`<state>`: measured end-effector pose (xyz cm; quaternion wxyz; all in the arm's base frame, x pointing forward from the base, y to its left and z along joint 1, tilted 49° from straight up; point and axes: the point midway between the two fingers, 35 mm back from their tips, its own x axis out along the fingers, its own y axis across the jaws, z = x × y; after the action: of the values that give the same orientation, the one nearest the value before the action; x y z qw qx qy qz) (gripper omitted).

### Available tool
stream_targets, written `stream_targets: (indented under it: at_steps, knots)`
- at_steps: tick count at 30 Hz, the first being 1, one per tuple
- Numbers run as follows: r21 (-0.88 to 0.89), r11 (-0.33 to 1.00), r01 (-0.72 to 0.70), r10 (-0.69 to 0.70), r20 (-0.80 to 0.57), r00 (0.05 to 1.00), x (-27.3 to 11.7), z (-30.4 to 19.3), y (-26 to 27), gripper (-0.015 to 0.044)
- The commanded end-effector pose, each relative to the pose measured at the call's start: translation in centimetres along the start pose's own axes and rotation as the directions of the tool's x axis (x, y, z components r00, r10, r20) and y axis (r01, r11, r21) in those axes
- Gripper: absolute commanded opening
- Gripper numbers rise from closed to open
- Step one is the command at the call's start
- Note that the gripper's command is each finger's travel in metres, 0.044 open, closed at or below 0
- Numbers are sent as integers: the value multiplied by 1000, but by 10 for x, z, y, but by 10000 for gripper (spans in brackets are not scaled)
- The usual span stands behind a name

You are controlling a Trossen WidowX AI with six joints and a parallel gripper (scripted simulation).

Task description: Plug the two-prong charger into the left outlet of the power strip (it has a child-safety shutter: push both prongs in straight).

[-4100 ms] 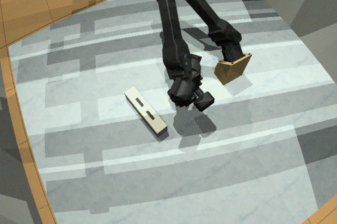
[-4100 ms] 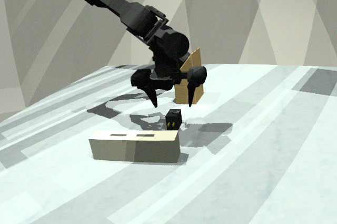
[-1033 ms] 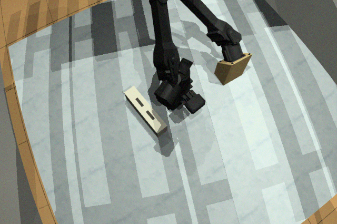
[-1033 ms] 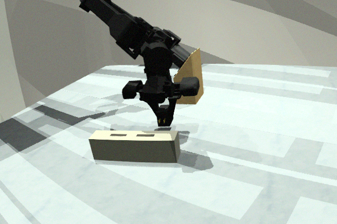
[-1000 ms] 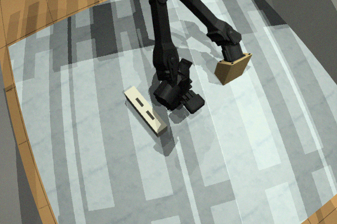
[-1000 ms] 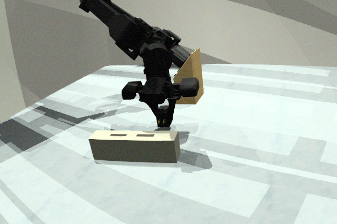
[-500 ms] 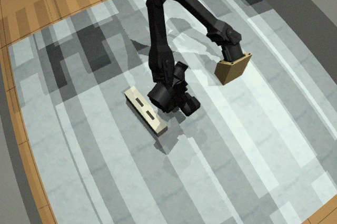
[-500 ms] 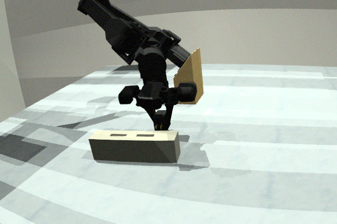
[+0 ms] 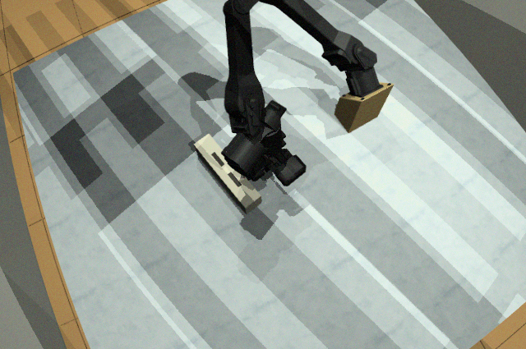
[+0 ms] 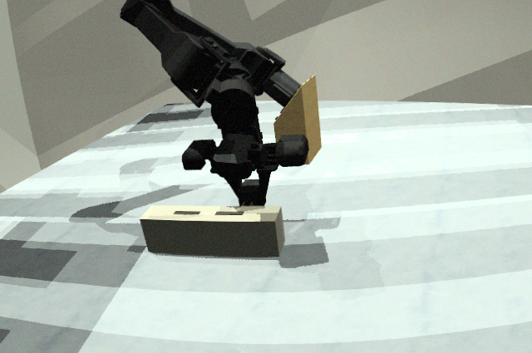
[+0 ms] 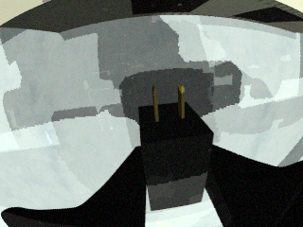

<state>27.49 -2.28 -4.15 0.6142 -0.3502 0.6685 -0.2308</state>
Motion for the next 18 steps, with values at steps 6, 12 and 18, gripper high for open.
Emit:
stream_targets:
  at_steps: [6, 12, 18]
  knots:
    - [-4, 1000, 6, -6, 3, 1000, 0, 12, -2, 0]
    - [-5, 1000, 7, -7, 3, 1000, 1, 19, -3, 0]
    - [-5, 1000, 8, -8, 3, 1000, 1, 26, -4, 0]
